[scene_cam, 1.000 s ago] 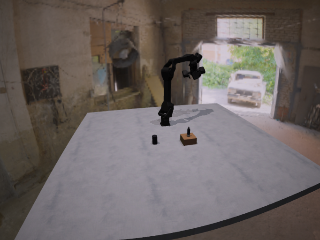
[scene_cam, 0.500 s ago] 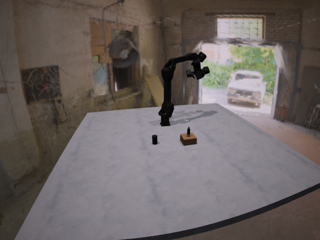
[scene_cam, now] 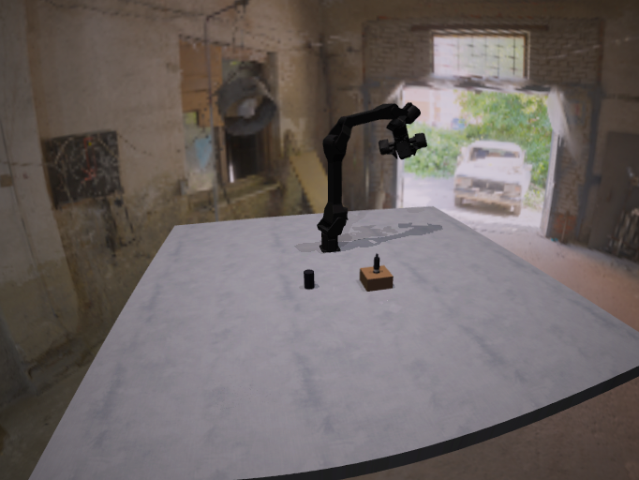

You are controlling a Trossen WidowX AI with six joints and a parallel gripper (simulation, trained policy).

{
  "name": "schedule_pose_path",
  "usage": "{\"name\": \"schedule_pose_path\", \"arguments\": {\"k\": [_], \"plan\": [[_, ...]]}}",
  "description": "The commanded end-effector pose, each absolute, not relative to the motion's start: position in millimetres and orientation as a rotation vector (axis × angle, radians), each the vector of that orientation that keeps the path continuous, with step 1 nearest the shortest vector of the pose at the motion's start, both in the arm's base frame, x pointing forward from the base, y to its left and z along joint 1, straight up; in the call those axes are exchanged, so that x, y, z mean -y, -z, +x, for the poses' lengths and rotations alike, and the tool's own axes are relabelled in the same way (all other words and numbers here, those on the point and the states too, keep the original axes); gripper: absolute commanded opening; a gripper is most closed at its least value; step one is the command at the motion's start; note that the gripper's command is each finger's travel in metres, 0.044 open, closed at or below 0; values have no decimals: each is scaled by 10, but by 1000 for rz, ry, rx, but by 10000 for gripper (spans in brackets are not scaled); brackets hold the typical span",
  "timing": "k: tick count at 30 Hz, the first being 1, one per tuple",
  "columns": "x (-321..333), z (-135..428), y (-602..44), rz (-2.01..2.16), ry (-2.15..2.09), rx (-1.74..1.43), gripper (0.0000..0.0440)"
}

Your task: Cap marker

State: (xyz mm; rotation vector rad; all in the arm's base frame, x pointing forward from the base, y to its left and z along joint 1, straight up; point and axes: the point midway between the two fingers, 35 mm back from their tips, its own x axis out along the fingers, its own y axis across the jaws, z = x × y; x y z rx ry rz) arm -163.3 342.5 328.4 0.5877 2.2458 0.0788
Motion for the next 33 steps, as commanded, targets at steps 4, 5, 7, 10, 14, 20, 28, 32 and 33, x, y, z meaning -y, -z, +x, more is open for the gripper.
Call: {"name": "schedule_pose_path", "arguments": {"k": [4, 5, 7, 10, 14, 20, 28, 32, 33], "plan": [[-3480, -1390, -3295, 636, -52, -2221, 337], [-3488, -1356, -3296, 643, -47, -2218, 338], [-3501, -1290, -3298, 658, -38, -2211, 338], [-3520, -1190, -3301, 679, -25, -2201, 338], [-3540, -1057, -3305, 707, -6, -2189, 338], [-3563, -858, -3308, 748, 22, -2170, 339], [-3573, -576, -3303, 802, 62, -2141, 339], [-3568, -421, -3293, 829, 83, -2123, 338], [-3565, -382, -3290, 836, 88, -2118, 338]]}}
